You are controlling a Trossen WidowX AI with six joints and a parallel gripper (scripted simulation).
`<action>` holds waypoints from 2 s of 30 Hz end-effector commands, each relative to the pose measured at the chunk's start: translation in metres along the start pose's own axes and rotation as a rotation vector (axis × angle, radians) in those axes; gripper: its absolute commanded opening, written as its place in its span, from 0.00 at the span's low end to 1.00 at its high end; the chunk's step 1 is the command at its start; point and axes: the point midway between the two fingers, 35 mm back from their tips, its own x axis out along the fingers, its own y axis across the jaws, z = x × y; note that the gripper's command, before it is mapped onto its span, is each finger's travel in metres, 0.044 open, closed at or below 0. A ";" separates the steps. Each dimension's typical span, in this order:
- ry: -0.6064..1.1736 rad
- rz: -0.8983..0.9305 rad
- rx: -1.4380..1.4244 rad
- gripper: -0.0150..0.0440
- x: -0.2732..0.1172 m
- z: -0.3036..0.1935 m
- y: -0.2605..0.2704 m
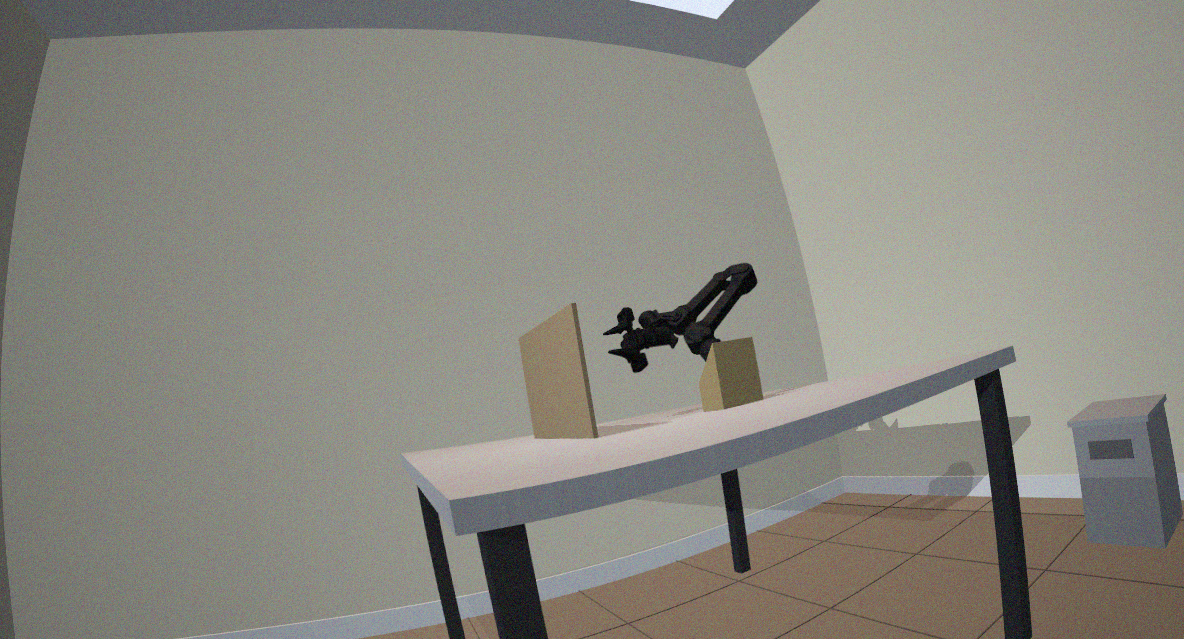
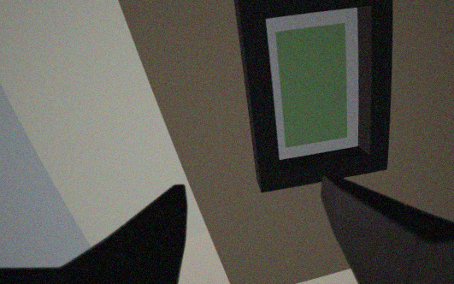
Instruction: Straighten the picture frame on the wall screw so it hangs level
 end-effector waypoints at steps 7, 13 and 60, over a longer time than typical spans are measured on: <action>0.005 -0.005 -0.092 0.69 0.035 -0.006 -0.025; 0.005 -0.004 -0.094 0.69 0.042 -0.001 -0.024; 0.003 -0.001 -0.093 0.69 0.141 0.001 -0.023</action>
